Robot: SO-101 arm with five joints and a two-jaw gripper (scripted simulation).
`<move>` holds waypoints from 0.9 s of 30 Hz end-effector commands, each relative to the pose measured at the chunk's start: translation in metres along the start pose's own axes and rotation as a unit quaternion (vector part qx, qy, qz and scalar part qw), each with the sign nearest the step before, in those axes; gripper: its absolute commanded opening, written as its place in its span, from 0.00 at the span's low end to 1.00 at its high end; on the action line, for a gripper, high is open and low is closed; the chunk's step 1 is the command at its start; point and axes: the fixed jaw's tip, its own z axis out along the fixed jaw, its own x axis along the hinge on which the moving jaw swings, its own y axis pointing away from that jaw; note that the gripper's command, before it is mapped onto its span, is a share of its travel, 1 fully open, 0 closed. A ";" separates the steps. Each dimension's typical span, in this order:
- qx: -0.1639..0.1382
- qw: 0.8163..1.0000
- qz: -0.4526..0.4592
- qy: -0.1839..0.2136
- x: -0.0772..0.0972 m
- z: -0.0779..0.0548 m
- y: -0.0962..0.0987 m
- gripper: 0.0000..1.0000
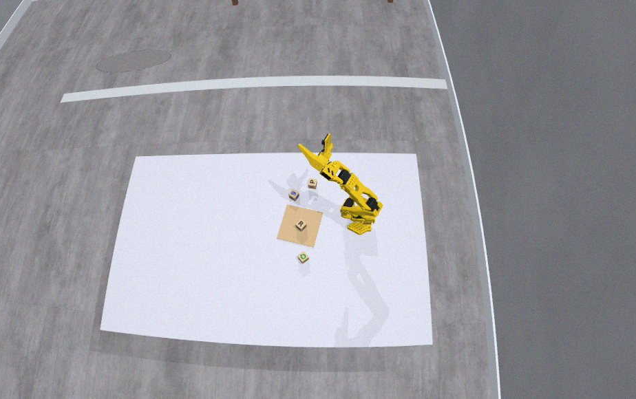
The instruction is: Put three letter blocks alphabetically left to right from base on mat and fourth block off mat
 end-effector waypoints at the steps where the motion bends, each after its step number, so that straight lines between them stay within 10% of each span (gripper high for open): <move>1: -0.018 1.000 -0.005 -0.021 -0.014 -0.004 0.011 1.00; 27: 0.001 0.996 -0.029 0.083 0.024 -0.004 0.005 1.00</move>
